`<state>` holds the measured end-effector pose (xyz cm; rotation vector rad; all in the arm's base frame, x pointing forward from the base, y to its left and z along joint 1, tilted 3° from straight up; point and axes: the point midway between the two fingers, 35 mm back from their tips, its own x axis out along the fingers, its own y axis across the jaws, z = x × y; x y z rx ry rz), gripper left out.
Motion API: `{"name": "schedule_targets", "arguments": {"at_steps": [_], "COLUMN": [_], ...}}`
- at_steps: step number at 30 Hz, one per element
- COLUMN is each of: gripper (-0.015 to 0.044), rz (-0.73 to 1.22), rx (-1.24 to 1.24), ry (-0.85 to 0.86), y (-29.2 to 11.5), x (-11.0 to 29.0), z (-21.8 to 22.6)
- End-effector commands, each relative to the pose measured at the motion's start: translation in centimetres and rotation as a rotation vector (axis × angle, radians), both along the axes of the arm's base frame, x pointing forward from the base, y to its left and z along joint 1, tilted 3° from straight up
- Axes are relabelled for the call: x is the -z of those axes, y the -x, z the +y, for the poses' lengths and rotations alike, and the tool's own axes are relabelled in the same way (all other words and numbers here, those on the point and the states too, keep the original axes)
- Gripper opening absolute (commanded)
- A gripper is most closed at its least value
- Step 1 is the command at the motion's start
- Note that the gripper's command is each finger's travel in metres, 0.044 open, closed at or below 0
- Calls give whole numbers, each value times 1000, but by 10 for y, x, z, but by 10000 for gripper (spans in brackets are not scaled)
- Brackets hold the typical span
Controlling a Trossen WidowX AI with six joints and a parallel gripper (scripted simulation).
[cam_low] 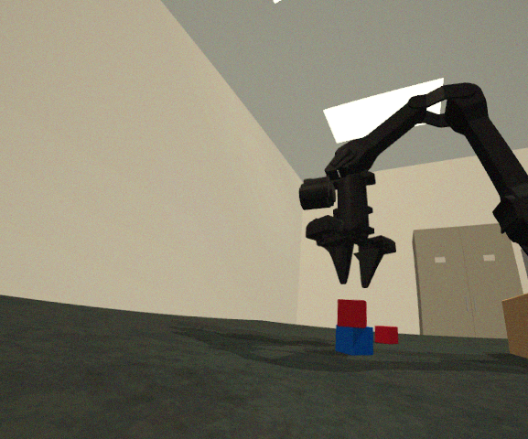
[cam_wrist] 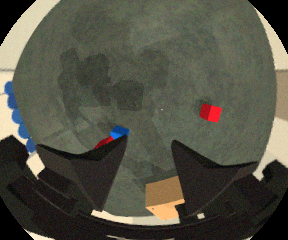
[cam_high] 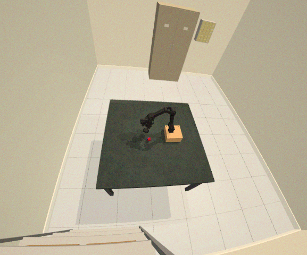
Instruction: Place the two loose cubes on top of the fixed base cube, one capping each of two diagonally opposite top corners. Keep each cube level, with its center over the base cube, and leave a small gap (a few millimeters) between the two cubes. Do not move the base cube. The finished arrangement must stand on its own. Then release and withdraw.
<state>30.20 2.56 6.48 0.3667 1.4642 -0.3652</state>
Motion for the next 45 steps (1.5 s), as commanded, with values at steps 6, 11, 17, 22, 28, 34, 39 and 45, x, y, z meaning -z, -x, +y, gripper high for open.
{"name": "schedule_targets", "arguments": {"at_steps": [6, 11, 17, 22, 28, 34, 39, 45], "gripper": [265, 265, 265, 265, 265, 265, 265, 265], "rz": [9, 13, 19, 24, 30, 37, 37, 37], "rx": [-436, -643, -891, -1098, -1347, -1567, -1574, -1574], "ry": [30, 47, 67, 84, 104, 121, 121, 121], "y": [3, 6, 12, 18, 27, 36, 37, 36], "x": [-8, -11, -16, -19, -23, -27, -27, -26], "z": [-42, -62, -85, -104, -126, -144, -145, -145]}}
